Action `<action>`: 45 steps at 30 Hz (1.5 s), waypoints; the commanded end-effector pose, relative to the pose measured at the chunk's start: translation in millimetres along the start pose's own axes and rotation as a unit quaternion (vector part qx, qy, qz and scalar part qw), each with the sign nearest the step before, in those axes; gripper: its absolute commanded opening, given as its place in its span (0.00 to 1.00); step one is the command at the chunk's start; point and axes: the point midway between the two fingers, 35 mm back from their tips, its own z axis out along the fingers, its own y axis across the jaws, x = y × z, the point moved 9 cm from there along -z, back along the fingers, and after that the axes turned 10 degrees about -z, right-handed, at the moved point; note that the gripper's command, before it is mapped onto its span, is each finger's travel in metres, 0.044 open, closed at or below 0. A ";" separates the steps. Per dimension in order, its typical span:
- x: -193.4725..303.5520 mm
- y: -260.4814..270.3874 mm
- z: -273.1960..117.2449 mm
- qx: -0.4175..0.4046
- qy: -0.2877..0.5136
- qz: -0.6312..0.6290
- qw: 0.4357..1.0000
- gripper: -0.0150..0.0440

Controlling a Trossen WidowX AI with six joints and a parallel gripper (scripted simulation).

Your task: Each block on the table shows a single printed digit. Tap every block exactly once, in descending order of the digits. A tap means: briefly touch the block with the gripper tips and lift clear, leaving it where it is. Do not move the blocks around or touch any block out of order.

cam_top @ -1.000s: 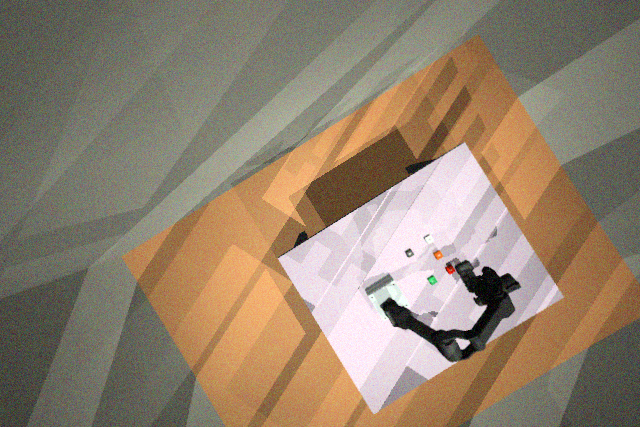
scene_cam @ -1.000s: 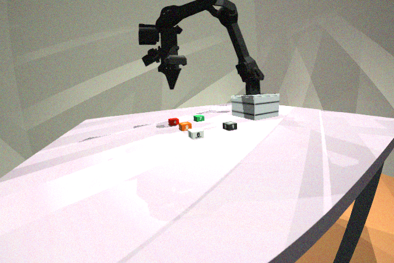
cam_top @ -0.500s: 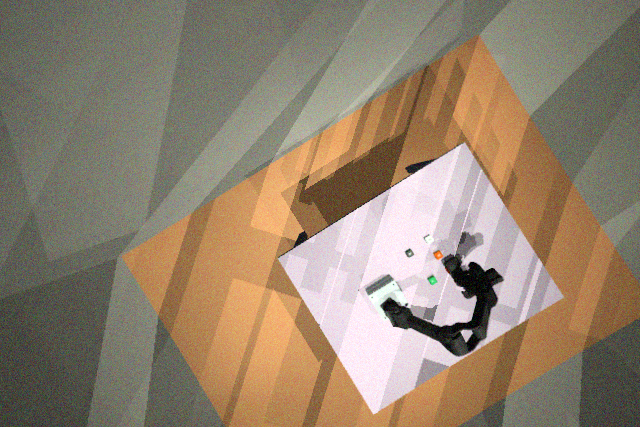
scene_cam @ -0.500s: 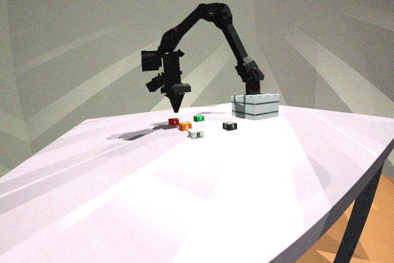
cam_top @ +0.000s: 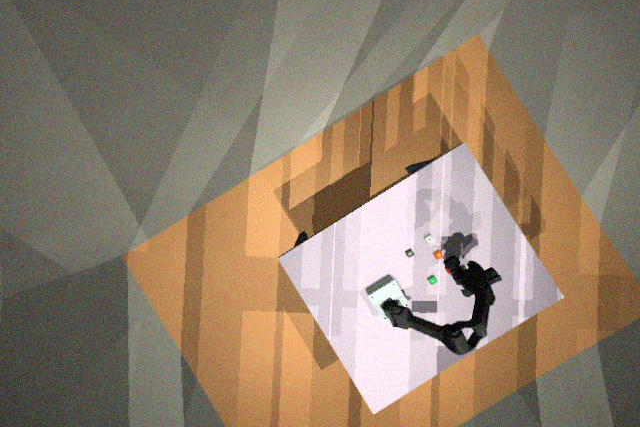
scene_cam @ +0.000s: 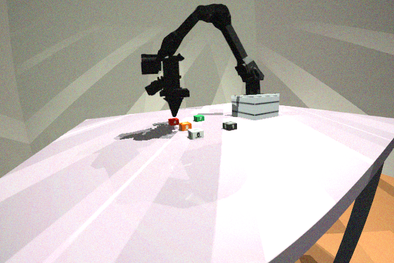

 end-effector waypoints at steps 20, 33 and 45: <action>-0.7 -0.1 -29.5 -0.001 0.002 -0.002 1.000 0.29; 2.8 25.0 -98.8 -0.003 0.001 -0.002 1.000 0.29; 84.3 190.7 -99.8 -0.012 0.006 -0.003 1.000 0.29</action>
